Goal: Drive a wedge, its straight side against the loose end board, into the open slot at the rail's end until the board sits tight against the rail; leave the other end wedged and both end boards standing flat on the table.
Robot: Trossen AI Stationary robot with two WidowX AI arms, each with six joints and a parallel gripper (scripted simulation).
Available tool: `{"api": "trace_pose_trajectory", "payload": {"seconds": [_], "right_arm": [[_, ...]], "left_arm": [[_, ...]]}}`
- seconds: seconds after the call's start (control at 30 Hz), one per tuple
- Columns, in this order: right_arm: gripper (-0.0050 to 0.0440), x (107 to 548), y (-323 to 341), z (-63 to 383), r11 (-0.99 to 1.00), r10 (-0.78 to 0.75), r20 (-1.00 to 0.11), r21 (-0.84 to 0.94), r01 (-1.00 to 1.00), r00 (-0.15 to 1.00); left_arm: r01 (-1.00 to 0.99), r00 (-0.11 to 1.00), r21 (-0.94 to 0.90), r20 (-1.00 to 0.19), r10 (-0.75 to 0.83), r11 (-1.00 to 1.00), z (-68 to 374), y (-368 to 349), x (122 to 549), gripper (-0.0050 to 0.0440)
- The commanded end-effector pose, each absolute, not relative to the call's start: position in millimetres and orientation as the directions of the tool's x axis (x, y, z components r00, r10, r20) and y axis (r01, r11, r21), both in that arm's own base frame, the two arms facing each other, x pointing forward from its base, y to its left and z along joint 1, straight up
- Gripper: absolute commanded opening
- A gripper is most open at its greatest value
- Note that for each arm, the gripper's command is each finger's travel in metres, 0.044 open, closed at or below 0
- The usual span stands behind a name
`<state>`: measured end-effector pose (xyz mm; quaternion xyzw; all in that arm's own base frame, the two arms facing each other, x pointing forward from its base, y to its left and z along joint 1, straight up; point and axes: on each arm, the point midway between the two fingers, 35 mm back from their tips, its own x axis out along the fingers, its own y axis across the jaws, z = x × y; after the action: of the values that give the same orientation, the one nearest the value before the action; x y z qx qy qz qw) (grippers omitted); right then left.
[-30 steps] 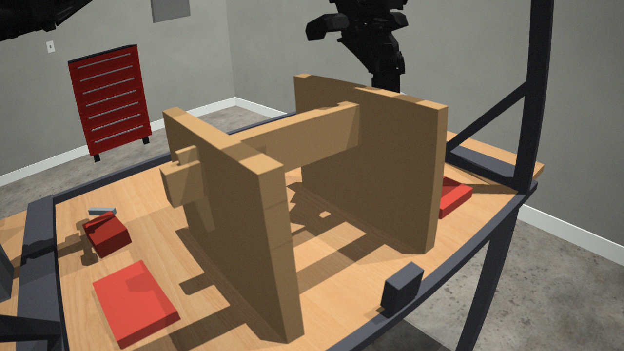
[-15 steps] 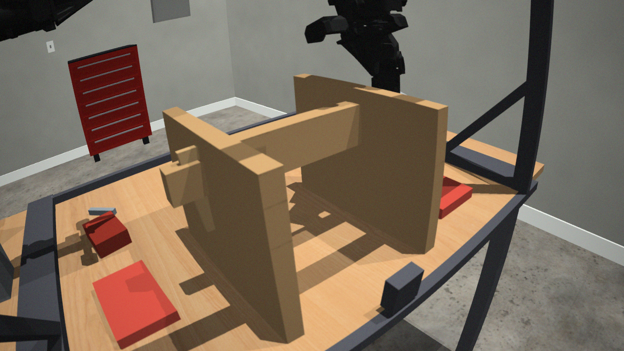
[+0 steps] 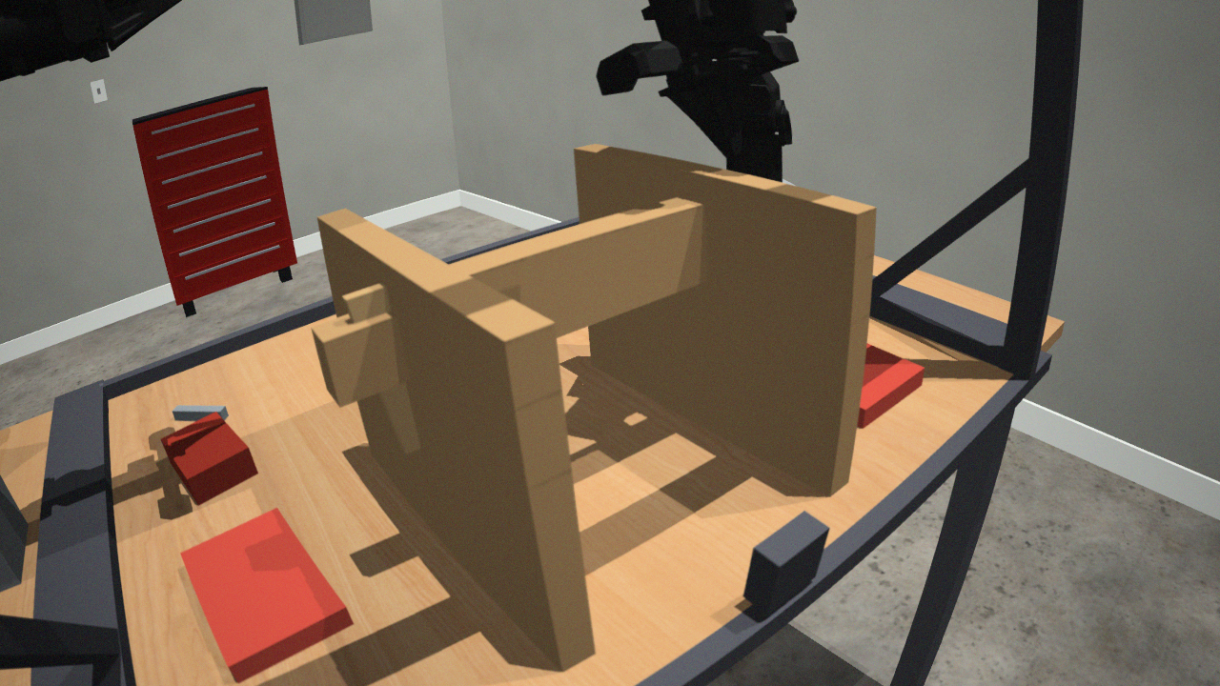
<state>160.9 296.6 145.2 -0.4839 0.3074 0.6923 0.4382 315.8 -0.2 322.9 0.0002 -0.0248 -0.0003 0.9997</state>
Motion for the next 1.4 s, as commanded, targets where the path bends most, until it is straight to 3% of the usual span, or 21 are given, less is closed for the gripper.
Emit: {"api": "trace_pose_trajectory", "payload": {"seconds": [0.0, 1.37], "right_arm": [[-0.0050, 161, 297, 145, -0.426, 0.314, -0.939, -0.007, -0.904, -0.141], [-0.0050, 159, 292, 114, -0.424, 0.272, -0.949, 0.031, -0.905, -0.159]], "left_arm": [[0.001, 0.997, 0.000, 0.078, -0.001, 1.000, 336, 0, 315, -0.0050], [0.001, 0.997, 0.000, 0.078, -0.001, 1.000, 336, 0, 315, -0.0050]]}}
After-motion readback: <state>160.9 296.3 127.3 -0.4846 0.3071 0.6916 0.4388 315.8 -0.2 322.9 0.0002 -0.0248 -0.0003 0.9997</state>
